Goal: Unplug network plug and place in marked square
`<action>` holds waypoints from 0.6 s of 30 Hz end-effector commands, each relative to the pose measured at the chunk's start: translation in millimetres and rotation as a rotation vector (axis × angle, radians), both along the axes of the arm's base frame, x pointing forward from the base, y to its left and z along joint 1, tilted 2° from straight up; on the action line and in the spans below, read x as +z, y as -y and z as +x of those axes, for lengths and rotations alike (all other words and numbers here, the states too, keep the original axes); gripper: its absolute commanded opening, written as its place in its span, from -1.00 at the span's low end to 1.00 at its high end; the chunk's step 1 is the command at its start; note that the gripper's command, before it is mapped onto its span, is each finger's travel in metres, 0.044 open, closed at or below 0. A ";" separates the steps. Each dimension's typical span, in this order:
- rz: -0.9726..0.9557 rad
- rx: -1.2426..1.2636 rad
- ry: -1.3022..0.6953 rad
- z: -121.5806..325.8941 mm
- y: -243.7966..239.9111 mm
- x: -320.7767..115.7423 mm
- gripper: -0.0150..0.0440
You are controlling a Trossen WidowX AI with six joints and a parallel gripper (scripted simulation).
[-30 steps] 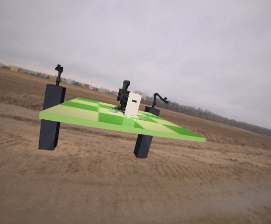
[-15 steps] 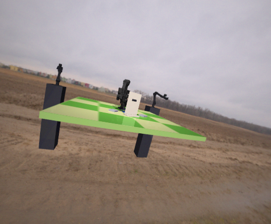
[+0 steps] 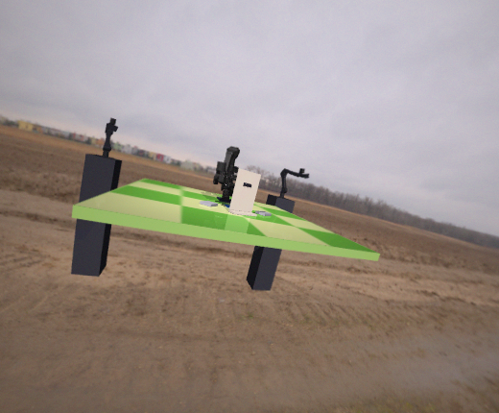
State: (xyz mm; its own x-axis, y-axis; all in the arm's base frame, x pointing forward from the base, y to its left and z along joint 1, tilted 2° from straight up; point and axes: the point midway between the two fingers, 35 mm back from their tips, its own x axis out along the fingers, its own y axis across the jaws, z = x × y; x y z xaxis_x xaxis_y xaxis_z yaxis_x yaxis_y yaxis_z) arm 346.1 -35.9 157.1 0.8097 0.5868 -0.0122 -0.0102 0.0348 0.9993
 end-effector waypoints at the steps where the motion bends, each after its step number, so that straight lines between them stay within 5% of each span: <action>1: 0.000 0.002 -0.002 -4.5 1.5 -1.2 -0.49; 18: -0.001 0.002 -0.003 -14.9 6.8 -1.3 -0.49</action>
State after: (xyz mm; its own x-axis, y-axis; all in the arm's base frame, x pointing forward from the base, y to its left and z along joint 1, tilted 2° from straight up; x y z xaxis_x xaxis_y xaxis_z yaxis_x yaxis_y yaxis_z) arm 334.7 -41.7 157.2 0.8097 0.5867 -0.0126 -0.0112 0.0368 0.9993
